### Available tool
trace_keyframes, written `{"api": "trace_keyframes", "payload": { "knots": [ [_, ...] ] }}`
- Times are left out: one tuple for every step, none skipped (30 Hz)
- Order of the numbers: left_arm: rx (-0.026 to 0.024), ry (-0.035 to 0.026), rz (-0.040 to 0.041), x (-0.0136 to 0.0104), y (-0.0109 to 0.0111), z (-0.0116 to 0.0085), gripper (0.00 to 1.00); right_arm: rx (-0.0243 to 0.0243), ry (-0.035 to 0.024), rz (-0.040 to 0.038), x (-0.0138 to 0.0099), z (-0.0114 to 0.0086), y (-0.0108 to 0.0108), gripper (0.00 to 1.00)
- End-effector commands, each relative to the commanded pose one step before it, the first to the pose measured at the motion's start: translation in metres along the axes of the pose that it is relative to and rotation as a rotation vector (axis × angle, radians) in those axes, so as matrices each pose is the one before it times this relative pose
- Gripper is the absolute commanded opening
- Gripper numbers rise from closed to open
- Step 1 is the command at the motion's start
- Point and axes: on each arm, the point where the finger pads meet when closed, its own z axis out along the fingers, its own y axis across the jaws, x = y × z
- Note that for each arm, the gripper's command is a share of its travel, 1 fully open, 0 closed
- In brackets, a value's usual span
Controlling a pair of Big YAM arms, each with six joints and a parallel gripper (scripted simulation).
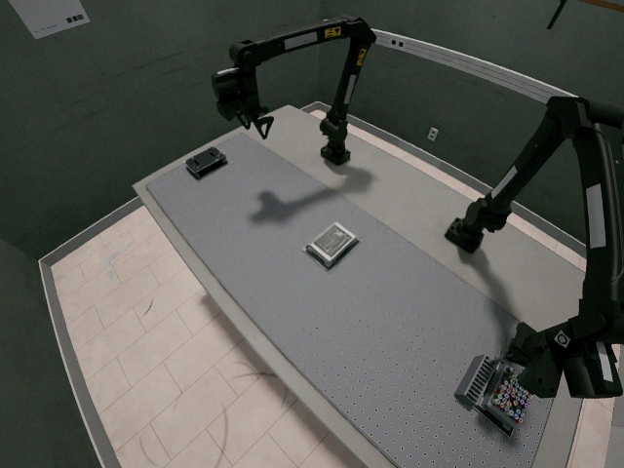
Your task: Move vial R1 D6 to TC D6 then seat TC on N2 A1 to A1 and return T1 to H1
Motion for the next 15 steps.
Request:
{"api": "trace_keyframes", "payload": {
  "knots": [
    [-0.00130, 0.00162, 0.00300, -0.00568, -0.00101, 0.00668, 0.07, 0.00923, -0.03330, 0.00876, -0.00702, -0.01236, -0.00202, 1.00],
    [0.00701, 0.01101, -0.00027, 0.00349, -0.00217, 0.00199, 0.07, 0.00000, 0.00000, 0.00000, 0.00000, 0.00000, 0.00000, 1.00],
    [-0.00109, -0.00172, 0.00004, -0.00033, 0.00022, 0.00037, 0.07, 0.00000, 0.00000, 0.00000, 0.00000, 0.00000, 0.00000, 1.00],
    [-0.00158, -0.00248, 0.00006, -0.00057, 0.00037, 0.00026, 0.07, 0.00000, 0.00000, 0.00000, 0.00000, 0.00000, 0.00000, 1.00],
    [-0.00144, -0.00227, 0.00005, -0.00053, 0.00035, 0.00026, 0.07, 0.00000, 0.00000, 0.00000, 0.00000, 0.00000, 0.00000, 1.00],
    [-0.00436, -0.00684, 0.00017, -0.00286, 0.00176, -0.00251, 0.07, 0.00000, 0.00000, 0.00000, 0.00000, 0.00000, 0.00000, 1.00],
    [-0.00070, -0.00109, 0.00003, -0.00047, 0.00029, -0.00017, 0.07, 0.00000, 0.00000, 0.00000, 0.00000, 0.00000, 0.00000, 1.00],
    [0.00196, 0.00307, -0.00008, 0.00130, -0.00079, 0.00150, 0.07, 0.00000, 0.00000, 0.00000, 0.00000, 0.00000, 0.00000, 1.00],
    [0.00463, 0.00728, -0.00018, 0.00251, -0.00155, 0.00184, 0.07, 0.00000, 0.00000, 0.00000, 0.00000, 0.00000, 0.00000, 1.00],
    [0.00004, 0.00006, 0.00000, 0.00016, -0.00008, 0.00053, 0.07, 0.00000, 0.00000, 0.00000, 0.00000, 0.00000, 0.00000, 1.00],
    [-0.00260, -0.00408, 0.00010, -0.00126, 0.00080, -0.00040, 0.07, 0.00000, 0.00000, 0.00000, 0.00000, 0.00000, 0.00000, 1.00],
    [-0.00248, -0.00390, 0.00009, -0.00158, 0.00097, -0.00118, 0.07, 0.00000, 0.00000, 0.00000, 0.00000, 0.00000, 0.00000, 1.00],
    [0.00046, 0.00073, -0.00002, 0.00031, -0.00018, 0.00056, 0.07, 0.00000, 0.00000, 0.00000, 0.00000, 0.00000, 0.00000, 1.00],
    [0.00223, 0.00351, -0.00008, 0.00149, -0.00090, 0.00165, 0.07, 0.00000, 0.00000, 0.00000, 0.00000, 0.00000, 0.00000, 1.00],
    [0.00278, 0.00437, -0.00010, 0.00136, -0.00084, 0.00081, 0.07, 0.00000, 0.00000, 0.00000, 0.00000, 0.00000, 0.00000, 1.00]
  ]
}}
